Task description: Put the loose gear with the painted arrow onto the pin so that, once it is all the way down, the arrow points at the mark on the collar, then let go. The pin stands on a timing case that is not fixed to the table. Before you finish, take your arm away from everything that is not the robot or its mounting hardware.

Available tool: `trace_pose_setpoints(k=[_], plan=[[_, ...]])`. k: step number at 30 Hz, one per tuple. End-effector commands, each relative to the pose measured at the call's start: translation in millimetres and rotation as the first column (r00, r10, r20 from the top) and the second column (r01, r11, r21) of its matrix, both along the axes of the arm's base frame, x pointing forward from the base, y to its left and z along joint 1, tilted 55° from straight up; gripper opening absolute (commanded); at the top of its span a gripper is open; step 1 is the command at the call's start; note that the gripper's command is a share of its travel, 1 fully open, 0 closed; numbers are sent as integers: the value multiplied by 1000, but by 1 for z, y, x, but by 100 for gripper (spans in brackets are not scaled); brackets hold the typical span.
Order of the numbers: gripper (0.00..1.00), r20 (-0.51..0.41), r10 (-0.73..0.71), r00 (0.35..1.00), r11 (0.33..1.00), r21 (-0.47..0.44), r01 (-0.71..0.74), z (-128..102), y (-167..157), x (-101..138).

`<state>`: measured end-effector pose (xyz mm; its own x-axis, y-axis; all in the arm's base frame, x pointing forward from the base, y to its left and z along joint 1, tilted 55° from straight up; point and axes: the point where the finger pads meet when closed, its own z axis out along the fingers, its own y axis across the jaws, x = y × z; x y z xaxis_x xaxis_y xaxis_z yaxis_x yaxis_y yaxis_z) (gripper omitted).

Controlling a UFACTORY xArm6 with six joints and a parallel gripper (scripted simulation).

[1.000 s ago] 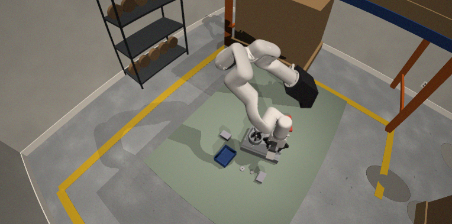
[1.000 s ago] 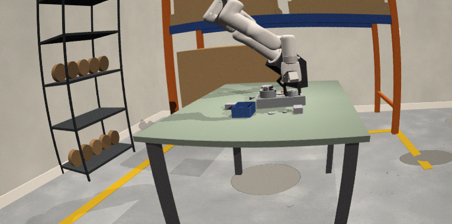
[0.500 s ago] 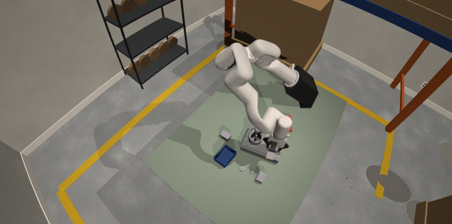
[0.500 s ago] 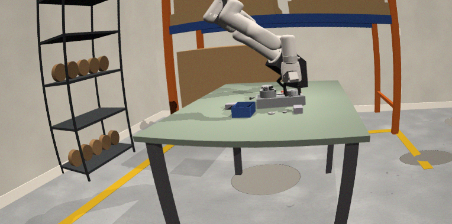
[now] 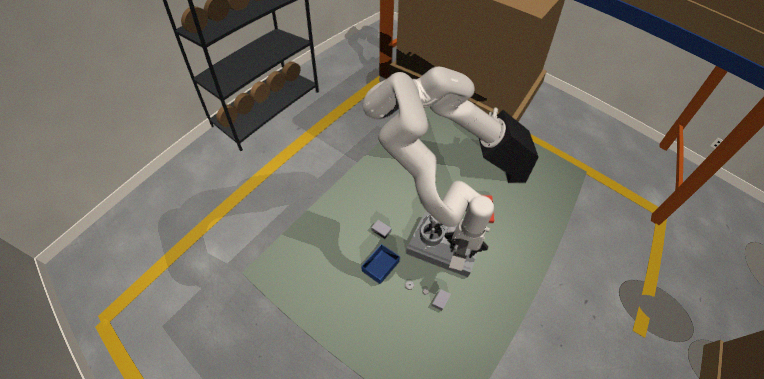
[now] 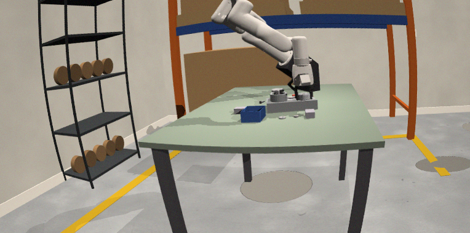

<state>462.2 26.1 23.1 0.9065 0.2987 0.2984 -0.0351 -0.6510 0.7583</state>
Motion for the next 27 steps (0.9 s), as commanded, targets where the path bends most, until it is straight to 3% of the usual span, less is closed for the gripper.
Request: trace_pose_setpoints(k=[1,27], plan=[[0,1,1,1000,1000,0,-1,1,0,0],[0,1,1,1000,1000,0,-1,4,5,-2]])
